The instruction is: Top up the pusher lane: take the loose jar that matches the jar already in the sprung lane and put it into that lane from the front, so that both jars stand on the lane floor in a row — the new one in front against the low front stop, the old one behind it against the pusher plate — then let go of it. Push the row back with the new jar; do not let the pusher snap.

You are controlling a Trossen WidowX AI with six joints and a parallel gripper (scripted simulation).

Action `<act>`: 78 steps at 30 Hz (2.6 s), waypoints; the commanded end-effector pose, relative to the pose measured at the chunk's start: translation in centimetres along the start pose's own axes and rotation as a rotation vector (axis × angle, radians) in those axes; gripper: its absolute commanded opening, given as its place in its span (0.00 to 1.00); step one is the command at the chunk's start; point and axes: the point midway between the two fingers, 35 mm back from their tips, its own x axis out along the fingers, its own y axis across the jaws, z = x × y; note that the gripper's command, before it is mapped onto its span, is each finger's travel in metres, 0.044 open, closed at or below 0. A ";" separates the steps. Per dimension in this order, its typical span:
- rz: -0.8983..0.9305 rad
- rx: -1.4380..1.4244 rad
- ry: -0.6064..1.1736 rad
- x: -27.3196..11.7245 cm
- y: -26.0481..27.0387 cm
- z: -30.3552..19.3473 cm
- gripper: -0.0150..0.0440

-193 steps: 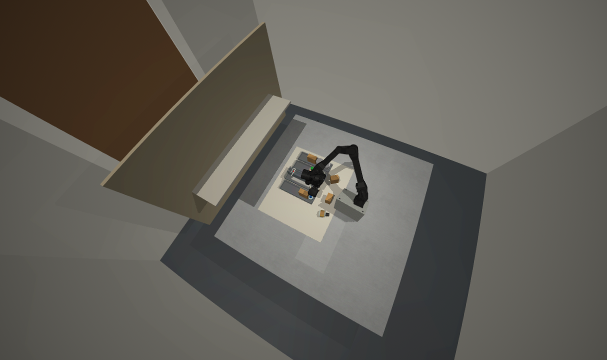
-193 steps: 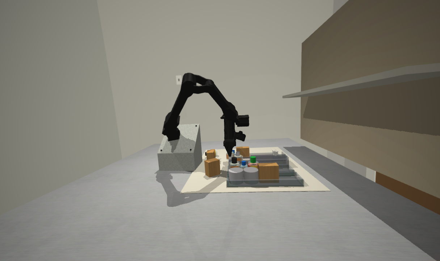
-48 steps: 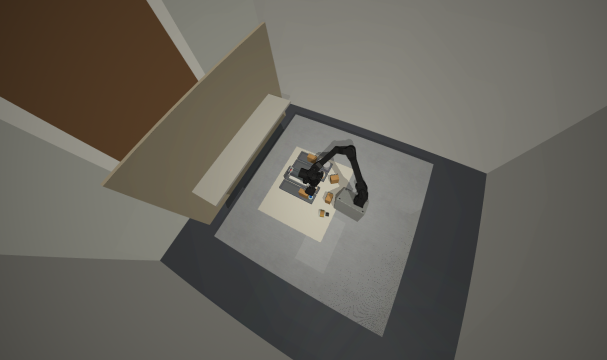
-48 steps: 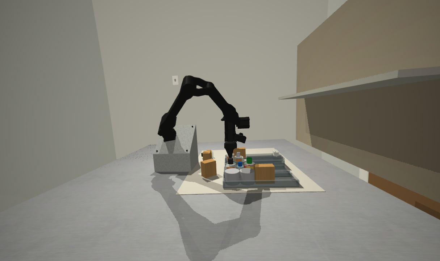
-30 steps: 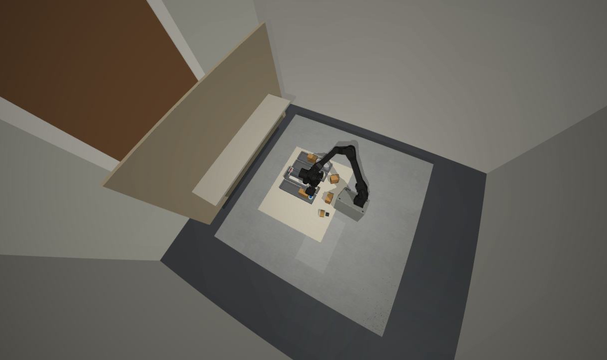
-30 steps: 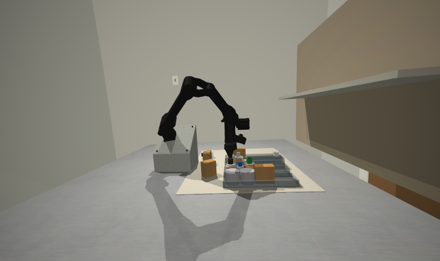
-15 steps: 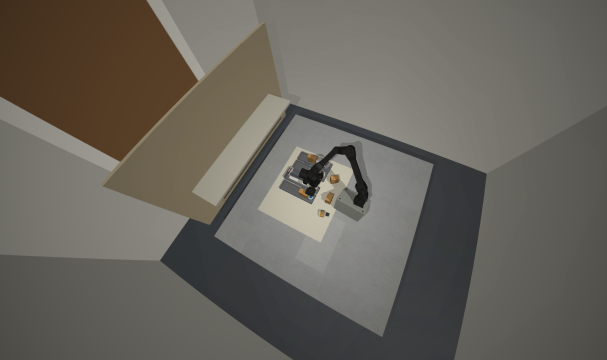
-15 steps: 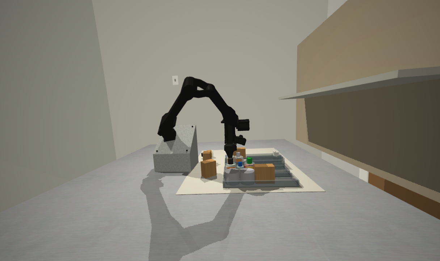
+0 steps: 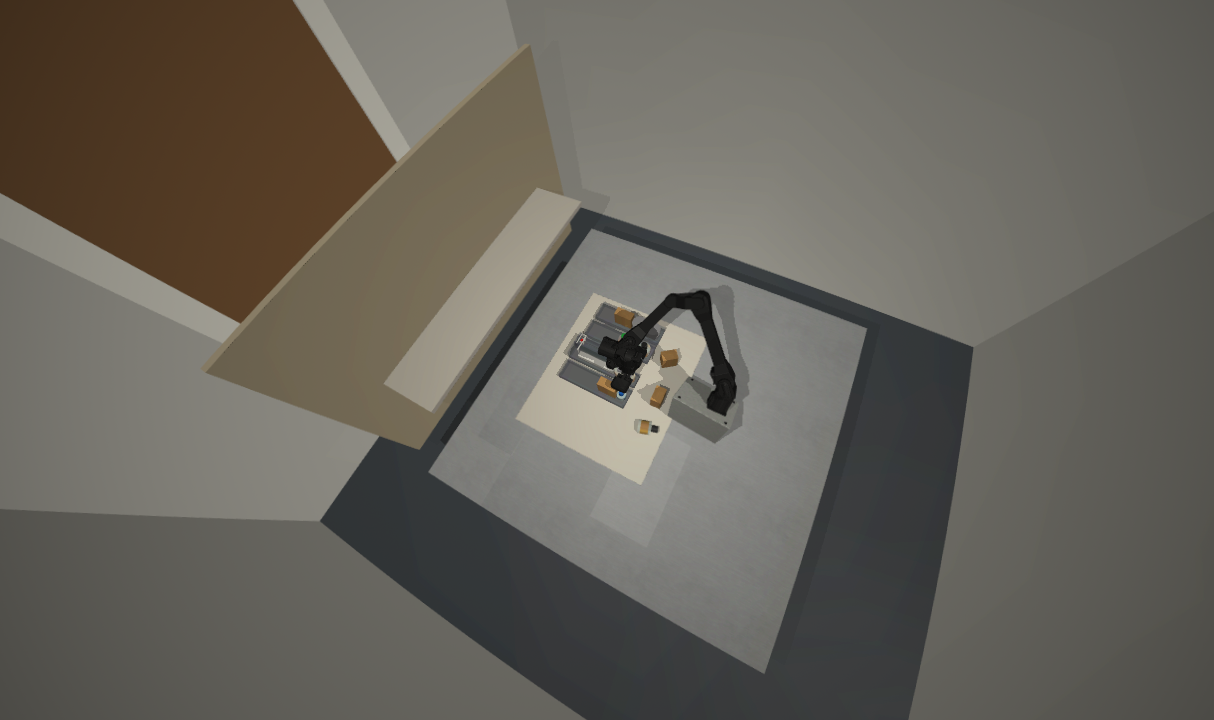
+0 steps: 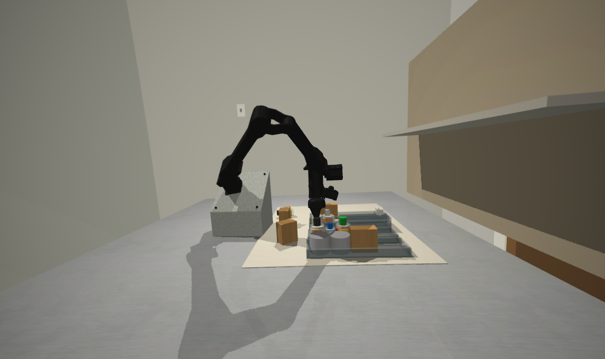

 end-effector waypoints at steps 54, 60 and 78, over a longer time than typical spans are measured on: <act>-0.005 0.011 -0.012 0.0 0.0 -0.8 0.25; -0.005 0.011 -0.012 0.0 0.0 -0.8 0.25; -0.005 0.011 -0.012 0.0 0.0 -0.9 0.77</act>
